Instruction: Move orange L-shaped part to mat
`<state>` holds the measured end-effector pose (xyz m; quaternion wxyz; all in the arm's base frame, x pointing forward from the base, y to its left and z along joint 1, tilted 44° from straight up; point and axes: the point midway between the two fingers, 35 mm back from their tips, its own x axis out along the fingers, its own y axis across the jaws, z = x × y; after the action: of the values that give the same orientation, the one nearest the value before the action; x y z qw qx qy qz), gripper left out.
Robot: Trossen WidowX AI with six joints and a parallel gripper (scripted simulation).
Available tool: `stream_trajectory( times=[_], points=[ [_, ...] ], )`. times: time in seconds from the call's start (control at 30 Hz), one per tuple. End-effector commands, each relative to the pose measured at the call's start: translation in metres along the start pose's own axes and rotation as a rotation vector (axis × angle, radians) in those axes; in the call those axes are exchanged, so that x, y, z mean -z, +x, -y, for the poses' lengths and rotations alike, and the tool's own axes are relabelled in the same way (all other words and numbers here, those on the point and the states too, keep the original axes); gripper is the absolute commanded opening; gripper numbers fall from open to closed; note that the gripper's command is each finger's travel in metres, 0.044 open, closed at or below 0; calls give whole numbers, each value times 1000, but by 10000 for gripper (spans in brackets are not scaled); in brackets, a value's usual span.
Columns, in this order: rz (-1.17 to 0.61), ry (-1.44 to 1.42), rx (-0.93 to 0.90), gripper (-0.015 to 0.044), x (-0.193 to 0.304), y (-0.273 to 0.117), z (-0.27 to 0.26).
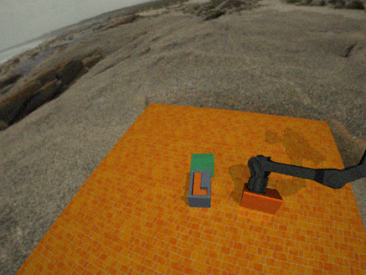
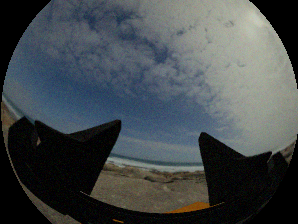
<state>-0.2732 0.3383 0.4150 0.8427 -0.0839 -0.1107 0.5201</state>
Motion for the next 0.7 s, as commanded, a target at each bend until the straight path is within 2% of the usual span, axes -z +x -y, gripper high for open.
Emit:
stream_trajectory(
  times=[0.0, 0.2, 0.27, 0.4, 0.53, 0.67],
  points=[
    [10, -3, -4, 374, -3, 0, 1],
    [161, 75, -72, 216, -46, -17, 27],
    [218, 156, -83, 180, -70, -25, 57],
    [336, 318, -115, 180, -108, -46, 110],
    [405, 353, -91, 180, -124, -48, 145],
    [484, 496, -66, 180, -139, -59, 203]
  ],
)
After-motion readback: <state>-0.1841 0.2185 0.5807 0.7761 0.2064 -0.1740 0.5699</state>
